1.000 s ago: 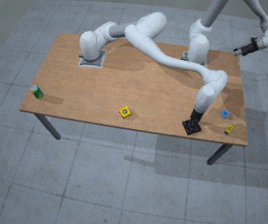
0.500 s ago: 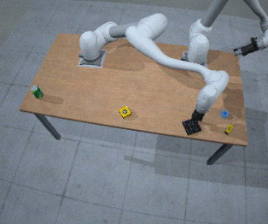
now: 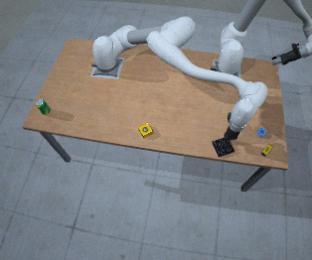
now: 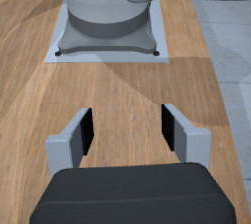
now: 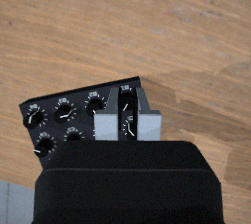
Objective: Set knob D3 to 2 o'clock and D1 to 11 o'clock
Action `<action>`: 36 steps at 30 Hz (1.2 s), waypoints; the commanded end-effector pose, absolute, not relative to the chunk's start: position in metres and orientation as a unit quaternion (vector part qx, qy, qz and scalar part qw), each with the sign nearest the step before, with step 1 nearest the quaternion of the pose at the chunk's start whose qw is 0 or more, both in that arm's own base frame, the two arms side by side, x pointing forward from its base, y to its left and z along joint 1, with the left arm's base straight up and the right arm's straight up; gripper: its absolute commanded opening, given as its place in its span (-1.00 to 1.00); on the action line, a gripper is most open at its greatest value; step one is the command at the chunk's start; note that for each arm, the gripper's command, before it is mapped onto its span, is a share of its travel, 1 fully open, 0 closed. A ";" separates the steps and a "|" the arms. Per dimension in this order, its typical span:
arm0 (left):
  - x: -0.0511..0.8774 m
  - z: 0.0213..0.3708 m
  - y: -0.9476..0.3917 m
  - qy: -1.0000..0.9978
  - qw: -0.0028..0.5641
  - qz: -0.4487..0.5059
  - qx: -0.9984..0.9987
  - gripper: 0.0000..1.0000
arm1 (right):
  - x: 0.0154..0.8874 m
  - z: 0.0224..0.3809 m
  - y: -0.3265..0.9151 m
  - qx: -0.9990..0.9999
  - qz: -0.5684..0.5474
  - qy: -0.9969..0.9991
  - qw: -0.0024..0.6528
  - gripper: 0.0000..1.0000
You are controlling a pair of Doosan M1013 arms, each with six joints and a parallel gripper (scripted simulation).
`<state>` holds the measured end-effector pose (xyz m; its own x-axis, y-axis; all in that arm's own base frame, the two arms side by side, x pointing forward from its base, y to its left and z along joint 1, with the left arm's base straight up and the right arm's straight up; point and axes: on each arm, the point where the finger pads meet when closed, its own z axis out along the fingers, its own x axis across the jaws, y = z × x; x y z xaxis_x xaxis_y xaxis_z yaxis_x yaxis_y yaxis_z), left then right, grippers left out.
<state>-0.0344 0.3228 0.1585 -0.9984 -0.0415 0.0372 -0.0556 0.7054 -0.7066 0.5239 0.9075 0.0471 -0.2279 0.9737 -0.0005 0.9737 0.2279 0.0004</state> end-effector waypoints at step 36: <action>-0.034 0.159 0.323 -0.924 0.009 0.383 0.026 1.00 | 0.524 0.049 0.908 0.520 0.001 0.854 0.000 -0.40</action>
